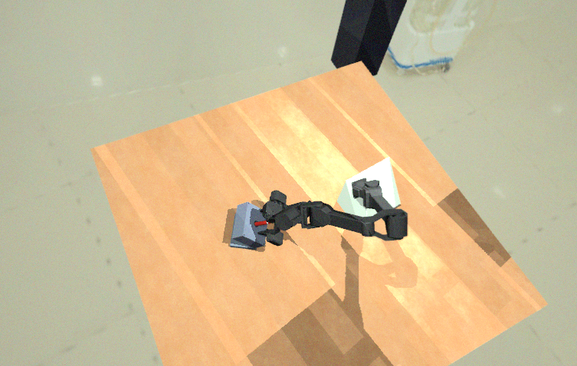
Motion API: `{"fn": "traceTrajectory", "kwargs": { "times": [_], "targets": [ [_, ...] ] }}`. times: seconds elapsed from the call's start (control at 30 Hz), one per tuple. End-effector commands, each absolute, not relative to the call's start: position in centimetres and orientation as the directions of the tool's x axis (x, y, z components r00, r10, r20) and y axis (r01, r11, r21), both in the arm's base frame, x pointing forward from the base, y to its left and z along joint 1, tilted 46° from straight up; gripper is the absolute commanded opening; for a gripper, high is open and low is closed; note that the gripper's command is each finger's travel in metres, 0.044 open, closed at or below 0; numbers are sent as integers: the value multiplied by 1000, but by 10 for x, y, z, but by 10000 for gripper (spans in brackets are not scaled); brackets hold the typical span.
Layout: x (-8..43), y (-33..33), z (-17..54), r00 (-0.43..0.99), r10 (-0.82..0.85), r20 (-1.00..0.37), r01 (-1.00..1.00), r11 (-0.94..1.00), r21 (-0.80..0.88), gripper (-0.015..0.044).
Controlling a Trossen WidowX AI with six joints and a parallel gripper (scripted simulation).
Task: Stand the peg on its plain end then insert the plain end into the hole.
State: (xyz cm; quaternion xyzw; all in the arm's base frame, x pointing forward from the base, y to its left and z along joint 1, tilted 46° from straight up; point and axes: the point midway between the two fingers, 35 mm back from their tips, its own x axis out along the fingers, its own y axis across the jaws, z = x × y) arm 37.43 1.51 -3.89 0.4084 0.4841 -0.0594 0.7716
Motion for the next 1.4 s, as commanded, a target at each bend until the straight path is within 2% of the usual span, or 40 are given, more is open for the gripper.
{"fn": "traceTrajectory", "kwargs": {
  "times": [0.0,1.37],
  "targets": [
    [372,14,-35,526,303,-795,485,661,573,440],
    [352,-4,6,531,296,-794,488,660,571,440]
  ]
}}
